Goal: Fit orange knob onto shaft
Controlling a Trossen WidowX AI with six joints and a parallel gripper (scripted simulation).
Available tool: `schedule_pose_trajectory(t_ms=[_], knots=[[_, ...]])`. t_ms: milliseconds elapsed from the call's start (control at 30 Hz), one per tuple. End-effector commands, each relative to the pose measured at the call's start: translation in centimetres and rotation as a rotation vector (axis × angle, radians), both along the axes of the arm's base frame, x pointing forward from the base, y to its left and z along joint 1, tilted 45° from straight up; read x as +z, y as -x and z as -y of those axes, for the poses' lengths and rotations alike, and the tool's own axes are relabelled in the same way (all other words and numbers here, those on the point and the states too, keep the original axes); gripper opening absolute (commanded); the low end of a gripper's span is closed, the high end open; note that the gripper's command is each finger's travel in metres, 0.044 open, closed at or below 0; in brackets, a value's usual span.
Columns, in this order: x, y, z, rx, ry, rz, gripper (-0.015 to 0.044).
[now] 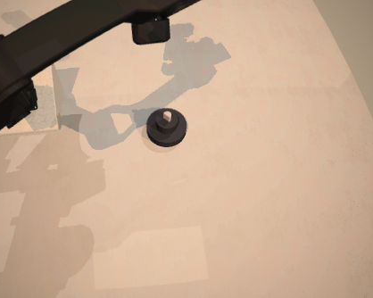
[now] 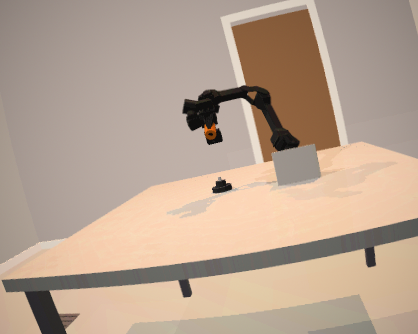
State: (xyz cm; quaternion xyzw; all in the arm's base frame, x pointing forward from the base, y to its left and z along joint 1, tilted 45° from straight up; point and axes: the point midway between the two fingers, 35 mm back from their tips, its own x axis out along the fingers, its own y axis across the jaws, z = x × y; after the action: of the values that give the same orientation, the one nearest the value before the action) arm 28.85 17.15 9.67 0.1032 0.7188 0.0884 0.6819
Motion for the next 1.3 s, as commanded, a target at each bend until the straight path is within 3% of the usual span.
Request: schedule_pose_trajectory(t_ms=[0, 633, 1267], knots=[[0.0, 0.0, 0.0, -0.001, -0.001, -0.001, 0.0], [-0.3, 0.0, 0.3, 0.006, 0.011, 0.007, 0.0], [-3.9, 0.2, 1.9, 0.031, 0.49, 0.004, 0.0]])
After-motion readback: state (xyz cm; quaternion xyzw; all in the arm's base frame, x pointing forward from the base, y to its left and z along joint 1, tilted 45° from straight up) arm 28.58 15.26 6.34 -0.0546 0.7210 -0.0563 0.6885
